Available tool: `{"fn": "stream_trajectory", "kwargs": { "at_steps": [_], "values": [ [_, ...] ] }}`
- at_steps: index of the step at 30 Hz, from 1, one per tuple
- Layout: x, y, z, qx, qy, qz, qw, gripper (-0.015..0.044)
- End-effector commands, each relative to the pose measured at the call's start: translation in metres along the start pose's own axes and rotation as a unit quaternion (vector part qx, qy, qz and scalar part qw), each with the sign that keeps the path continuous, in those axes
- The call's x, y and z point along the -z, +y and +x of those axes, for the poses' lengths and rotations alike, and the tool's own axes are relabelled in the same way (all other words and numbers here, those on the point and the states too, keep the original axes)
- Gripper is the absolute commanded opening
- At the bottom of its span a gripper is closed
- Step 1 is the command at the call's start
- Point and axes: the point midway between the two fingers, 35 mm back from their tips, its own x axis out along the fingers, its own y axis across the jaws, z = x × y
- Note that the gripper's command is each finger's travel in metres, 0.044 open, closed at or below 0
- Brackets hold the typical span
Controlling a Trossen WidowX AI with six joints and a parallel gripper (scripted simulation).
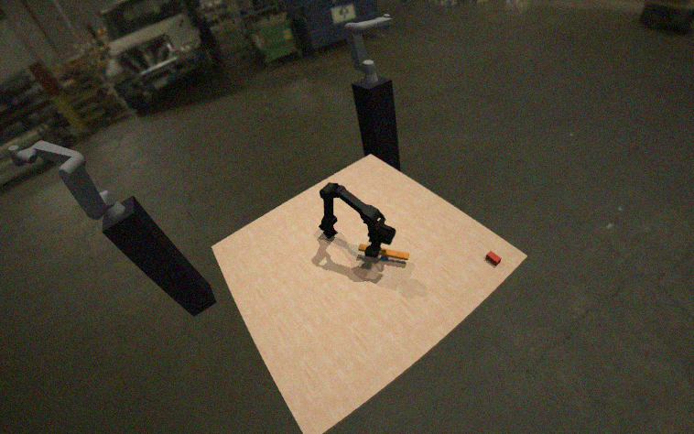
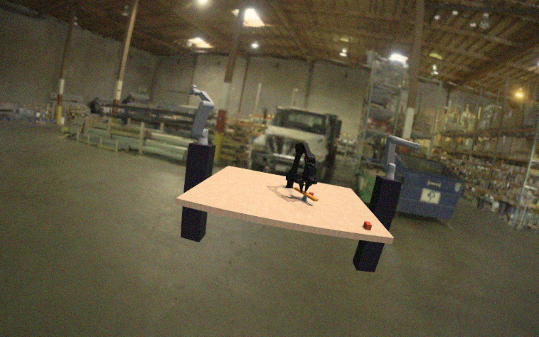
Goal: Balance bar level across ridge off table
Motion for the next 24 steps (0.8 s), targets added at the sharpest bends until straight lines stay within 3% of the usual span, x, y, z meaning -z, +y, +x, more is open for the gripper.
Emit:
{"fn": "stream_trajectory", "kwargs": {
  "at_steps": [1,24],
  "values": [
    [-0.0001,0.0003,0.0008,-0.001,0.0,0.002,1.0,0.0],
    [-0.0002,0.0003,0.0027,-0.001,0.0,0.002,1.0,0.0]
  ]
}}
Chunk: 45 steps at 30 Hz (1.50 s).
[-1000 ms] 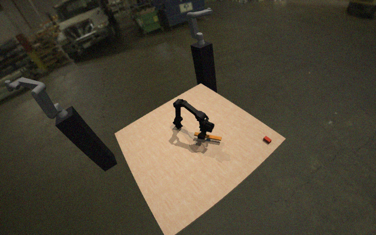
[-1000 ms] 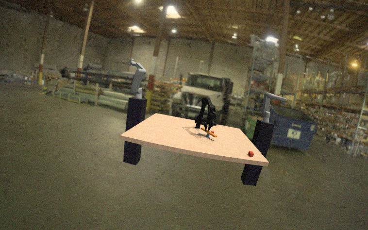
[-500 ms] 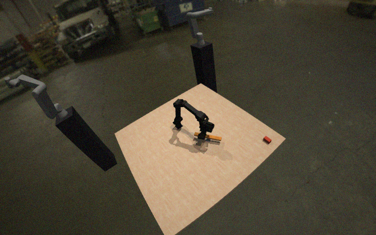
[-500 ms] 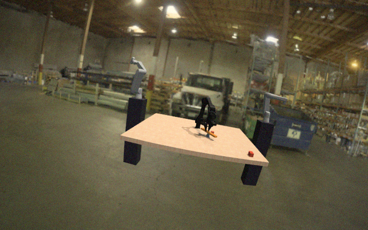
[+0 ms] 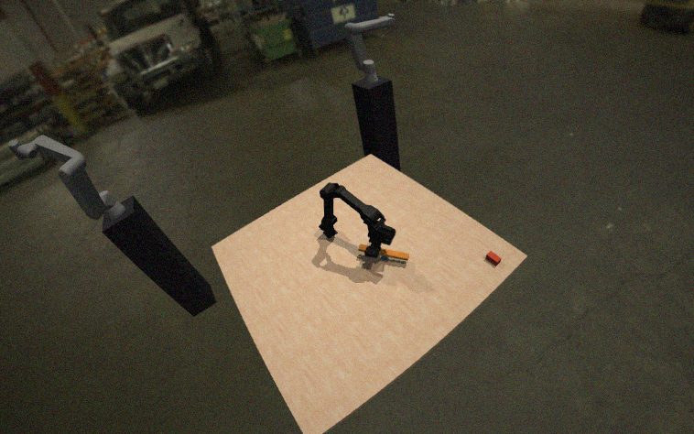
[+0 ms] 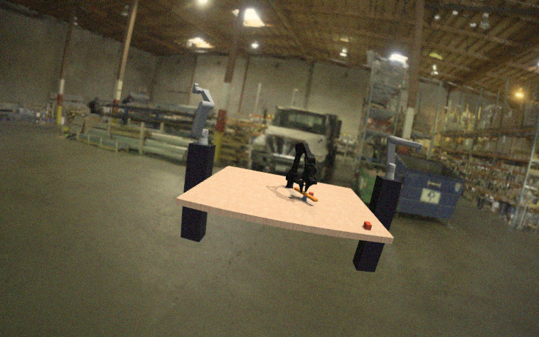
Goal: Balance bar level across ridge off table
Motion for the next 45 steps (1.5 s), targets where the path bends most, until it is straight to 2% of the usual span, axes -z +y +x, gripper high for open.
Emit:
{"fn": "stream_trajectory", "kwargs": {
  "at_steps": [1,45],
  "values": [
    [-0.0001,0.0003,0.0008,-0.001,0.0,0.002,1.0,0.0],
    [0.0002,0.0004,0.0045,-0.001,0.0,0.002,1.0,0.0]
  ]
}}
